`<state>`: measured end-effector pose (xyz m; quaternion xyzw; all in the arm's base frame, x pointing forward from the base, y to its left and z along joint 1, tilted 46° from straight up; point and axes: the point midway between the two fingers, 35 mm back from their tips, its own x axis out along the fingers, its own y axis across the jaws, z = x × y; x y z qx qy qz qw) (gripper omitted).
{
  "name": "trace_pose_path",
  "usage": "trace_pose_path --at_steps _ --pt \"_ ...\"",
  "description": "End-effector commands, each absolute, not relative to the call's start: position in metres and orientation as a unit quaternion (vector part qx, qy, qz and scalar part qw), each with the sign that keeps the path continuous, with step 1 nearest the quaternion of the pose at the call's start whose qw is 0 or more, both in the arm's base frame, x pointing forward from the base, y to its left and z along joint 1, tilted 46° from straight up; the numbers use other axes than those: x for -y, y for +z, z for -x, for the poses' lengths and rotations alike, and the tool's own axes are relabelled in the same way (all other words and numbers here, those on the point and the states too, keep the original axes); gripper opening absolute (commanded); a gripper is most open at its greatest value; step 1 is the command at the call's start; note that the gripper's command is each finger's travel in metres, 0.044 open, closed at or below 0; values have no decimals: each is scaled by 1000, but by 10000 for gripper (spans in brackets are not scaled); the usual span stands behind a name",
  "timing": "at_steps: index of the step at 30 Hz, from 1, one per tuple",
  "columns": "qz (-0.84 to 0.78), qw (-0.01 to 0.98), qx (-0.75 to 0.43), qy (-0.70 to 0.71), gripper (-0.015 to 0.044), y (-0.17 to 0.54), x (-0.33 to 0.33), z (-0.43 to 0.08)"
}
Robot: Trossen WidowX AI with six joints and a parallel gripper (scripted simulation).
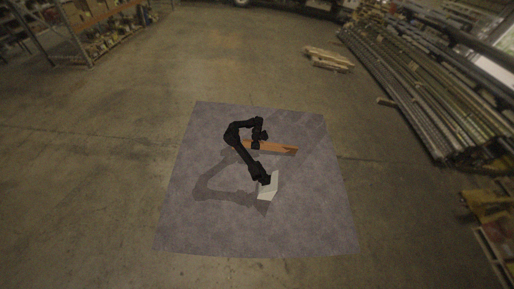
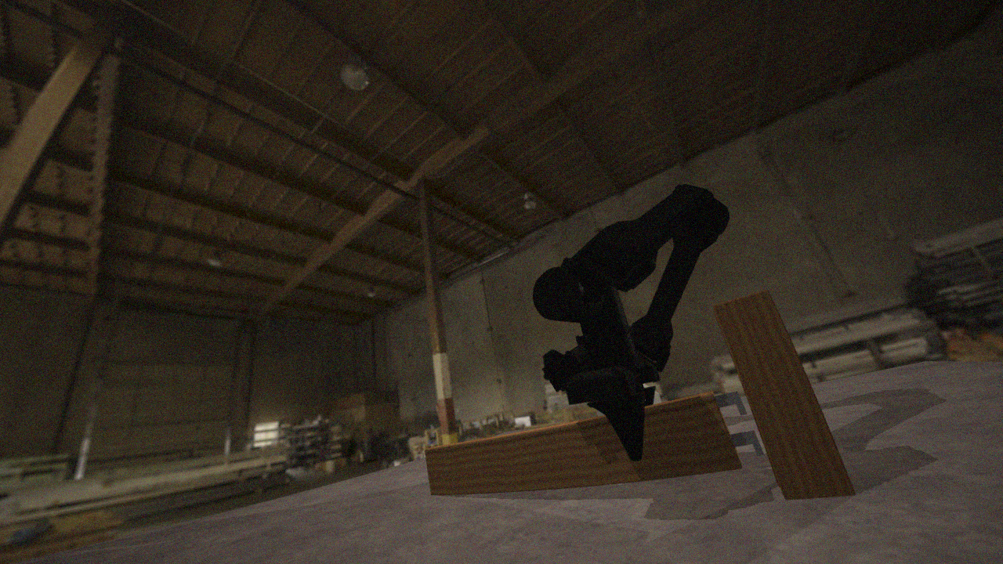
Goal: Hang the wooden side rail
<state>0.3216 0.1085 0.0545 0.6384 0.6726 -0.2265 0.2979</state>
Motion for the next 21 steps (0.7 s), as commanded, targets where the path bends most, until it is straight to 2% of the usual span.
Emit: trace_pose_path --at_steps 1,21 --pt "-641 299 -670 -224 0 58 -109 -322" --pt "-641 299 -670 -224 0 60 -110 -322"
